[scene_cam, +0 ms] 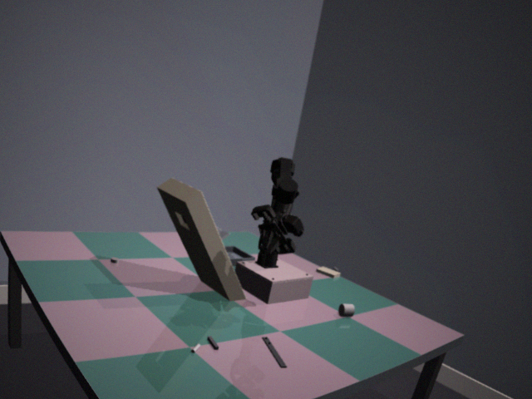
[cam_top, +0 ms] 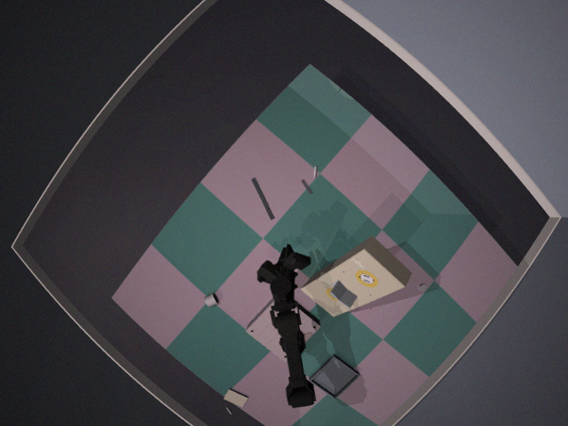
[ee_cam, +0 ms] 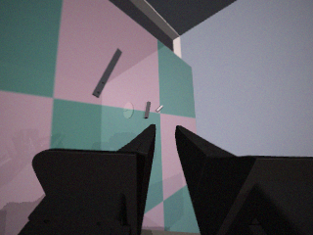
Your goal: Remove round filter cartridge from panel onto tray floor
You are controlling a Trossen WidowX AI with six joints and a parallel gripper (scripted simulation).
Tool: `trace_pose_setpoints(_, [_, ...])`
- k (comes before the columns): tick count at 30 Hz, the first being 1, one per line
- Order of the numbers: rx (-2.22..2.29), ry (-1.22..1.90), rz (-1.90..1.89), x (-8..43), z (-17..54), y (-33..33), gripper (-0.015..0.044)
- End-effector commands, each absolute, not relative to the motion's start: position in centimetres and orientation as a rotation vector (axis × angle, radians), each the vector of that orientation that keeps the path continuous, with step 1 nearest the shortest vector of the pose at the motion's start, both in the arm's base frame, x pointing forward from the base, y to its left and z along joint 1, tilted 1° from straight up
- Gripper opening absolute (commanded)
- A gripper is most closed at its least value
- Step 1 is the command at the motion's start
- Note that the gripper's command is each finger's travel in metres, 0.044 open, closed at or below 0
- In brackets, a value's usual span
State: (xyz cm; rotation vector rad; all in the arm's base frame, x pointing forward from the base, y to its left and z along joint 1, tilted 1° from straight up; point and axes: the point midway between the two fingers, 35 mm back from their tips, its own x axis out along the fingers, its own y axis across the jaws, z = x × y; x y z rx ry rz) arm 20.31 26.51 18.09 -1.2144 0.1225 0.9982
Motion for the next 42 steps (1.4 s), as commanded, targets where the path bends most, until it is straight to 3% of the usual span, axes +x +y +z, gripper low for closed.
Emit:
trace_pose_setpoints(1, [-0.698,0.396,0.733,24.3,21.0,20.9,0.0091])
trace_pose_setpoints(13, [0.028,0.599,0.307,26.8,23.9,12.2,0.0091])
trace_pose_setpoints(25, [0.779,0.586,-0.140,26.0,26.5,3.6,0.0091])
trace_pose_setpoints(42, [0.802,0.582,-0.154,25.9,26.6,3.4,0.0091])
